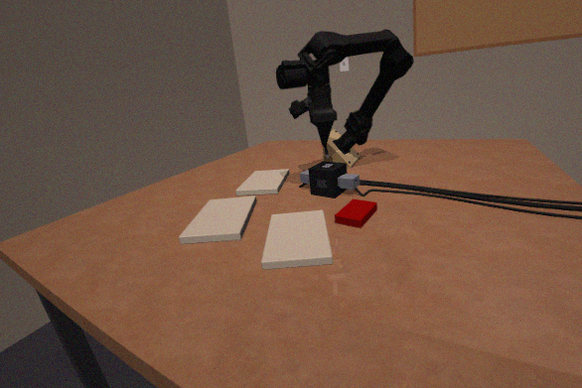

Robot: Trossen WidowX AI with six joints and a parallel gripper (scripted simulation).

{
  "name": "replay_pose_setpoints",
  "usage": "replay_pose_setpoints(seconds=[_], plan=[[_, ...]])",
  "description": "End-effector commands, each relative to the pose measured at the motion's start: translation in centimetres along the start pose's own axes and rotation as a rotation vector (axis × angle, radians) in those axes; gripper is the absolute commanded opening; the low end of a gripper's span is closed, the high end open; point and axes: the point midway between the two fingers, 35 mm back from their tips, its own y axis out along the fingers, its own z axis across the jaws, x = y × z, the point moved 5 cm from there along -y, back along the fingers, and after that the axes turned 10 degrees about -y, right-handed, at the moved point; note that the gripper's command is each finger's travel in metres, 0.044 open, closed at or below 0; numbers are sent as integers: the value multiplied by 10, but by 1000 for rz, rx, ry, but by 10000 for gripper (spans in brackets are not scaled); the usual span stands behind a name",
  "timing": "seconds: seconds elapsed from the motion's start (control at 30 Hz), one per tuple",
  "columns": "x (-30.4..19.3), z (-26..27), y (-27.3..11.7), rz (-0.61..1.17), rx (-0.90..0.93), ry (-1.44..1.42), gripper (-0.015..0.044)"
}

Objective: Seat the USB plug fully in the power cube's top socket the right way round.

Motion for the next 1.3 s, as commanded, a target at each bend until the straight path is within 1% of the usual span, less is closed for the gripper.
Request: replay_pose_setpoints(seconds=[0.0,1.27], plan=[[0,0,0,-1,0,-114,0],[0,0,0,-1,-1,-1109,0]])
